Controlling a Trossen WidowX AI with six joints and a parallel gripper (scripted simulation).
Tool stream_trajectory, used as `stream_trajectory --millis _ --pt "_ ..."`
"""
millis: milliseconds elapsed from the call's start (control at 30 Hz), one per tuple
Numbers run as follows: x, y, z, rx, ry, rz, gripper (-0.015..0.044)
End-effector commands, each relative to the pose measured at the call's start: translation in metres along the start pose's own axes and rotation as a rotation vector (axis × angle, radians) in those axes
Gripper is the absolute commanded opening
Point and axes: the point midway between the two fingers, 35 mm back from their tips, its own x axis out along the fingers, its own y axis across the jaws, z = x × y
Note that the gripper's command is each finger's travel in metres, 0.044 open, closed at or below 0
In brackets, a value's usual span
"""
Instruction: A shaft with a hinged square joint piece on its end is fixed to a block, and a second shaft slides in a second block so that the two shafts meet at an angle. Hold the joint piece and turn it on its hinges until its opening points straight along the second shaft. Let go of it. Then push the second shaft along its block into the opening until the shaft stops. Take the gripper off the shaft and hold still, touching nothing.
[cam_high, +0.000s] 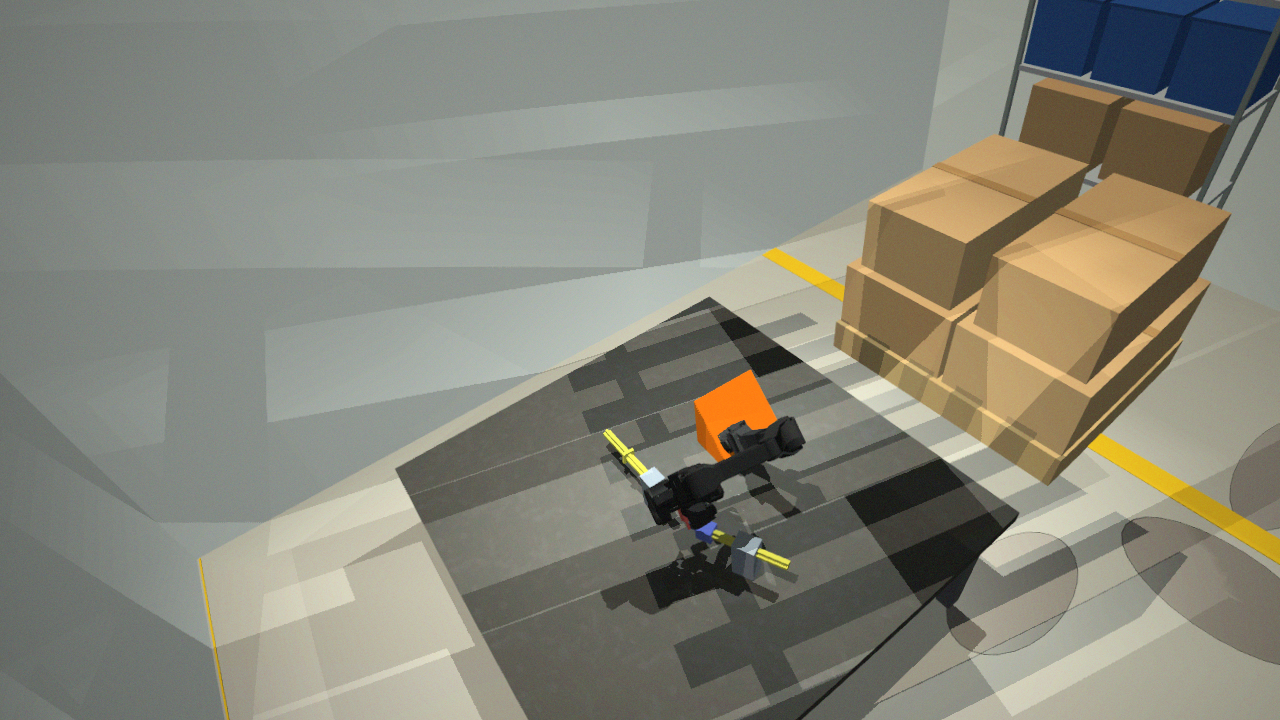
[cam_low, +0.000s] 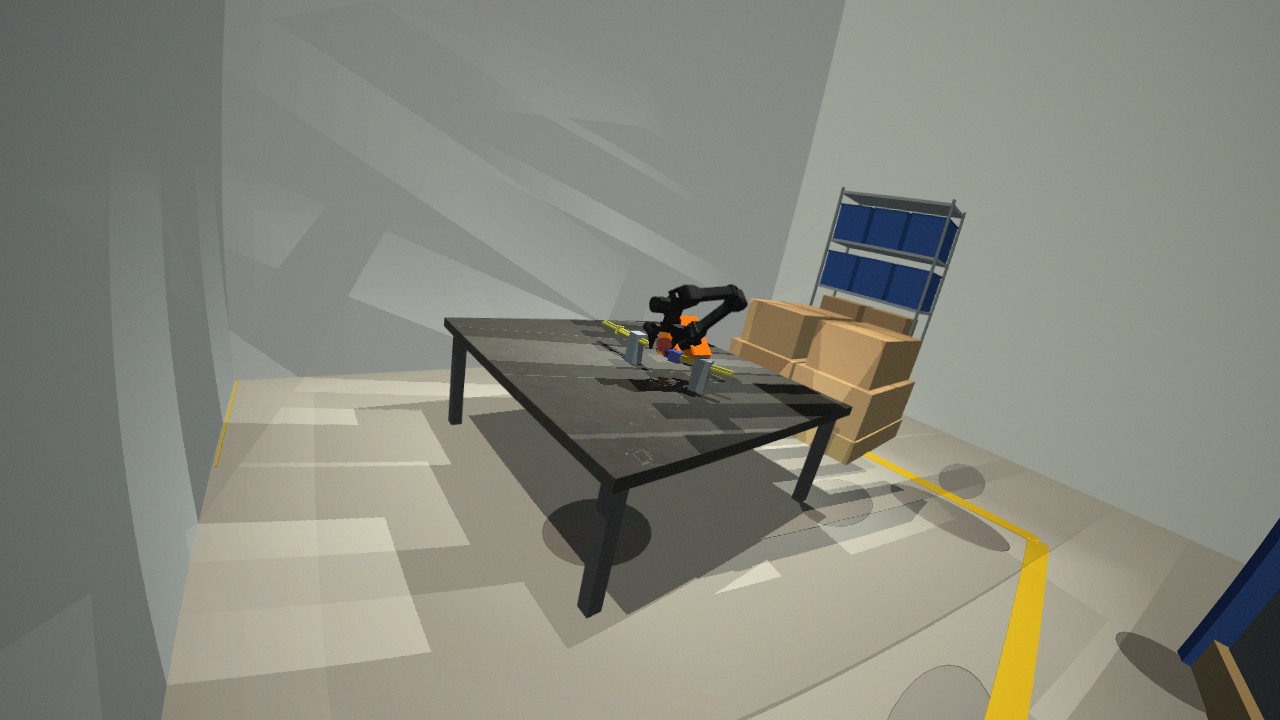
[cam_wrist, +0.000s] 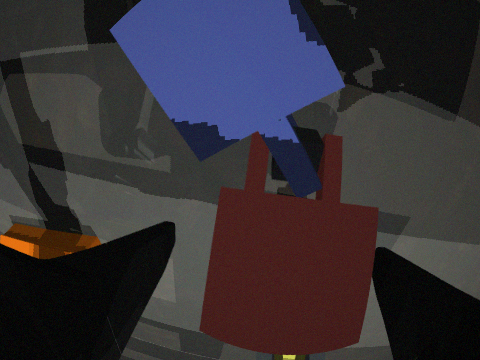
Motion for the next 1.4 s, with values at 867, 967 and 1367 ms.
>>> stream_trajectory --millis 867,967,1367 --pt "0.0082 0.0015 -0.0004 0.008 -0.004 0.004 0.0182" --pt "0.0082 0.0015 -0.0004 0.008 -0.004 0.004 0.0182" --pt "0.0082 0.0015 -0.0004 0.008 -0.004 0.004 0.0182"
